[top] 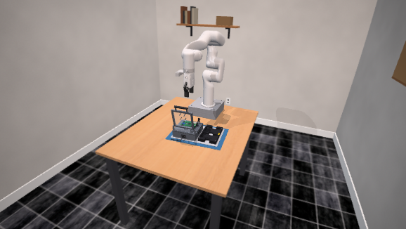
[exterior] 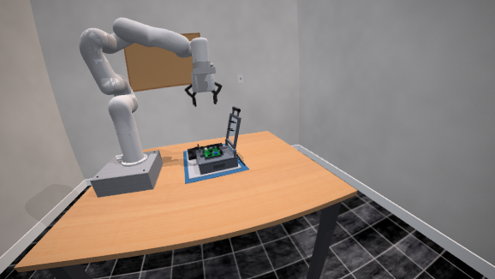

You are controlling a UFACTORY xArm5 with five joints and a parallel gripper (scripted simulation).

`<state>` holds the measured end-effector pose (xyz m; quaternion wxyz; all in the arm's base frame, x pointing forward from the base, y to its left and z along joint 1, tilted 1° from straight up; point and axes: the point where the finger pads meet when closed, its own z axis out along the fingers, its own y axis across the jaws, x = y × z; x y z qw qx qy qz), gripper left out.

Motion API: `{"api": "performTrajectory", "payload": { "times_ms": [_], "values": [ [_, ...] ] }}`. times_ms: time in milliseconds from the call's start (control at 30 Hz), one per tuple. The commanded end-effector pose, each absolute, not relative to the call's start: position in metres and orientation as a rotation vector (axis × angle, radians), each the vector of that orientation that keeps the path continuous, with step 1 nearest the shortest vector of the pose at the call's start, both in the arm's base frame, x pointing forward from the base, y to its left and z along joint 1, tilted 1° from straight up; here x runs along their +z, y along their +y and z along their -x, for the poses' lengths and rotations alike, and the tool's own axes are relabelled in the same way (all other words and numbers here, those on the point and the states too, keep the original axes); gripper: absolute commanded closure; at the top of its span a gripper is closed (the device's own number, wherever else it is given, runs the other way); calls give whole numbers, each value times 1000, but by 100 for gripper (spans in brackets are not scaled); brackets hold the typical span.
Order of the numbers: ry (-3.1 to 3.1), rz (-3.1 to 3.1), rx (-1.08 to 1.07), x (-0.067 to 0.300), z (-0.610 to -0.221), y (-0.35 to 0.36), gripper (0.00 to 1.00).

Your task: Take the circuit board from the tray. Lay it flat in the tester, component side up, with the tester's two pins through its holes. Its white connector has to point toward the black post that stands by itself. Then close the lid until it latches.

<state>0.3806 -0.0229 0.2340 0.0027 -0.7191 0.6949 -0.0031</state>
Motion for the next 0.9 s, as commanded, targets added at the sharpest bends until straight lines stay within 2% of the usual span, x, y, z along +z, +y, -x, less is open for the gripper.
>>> {"api": "performTrajectory", "payload": {
  "times_ms": [0, 67, 100, 600, 867],
  "values": [
    [2177, 2253, -15, 237, -382, -23, 0],
    [2177, 2253, -15, 237, -382, -23, 0],
    [2177, 2253, -15, 237, -382, -23, 48],
    [2177, 2253, -15, 237, -383, -23, 48],
    [2177, 2253, -15, 237, -405, -22, 48]
  ]
}}
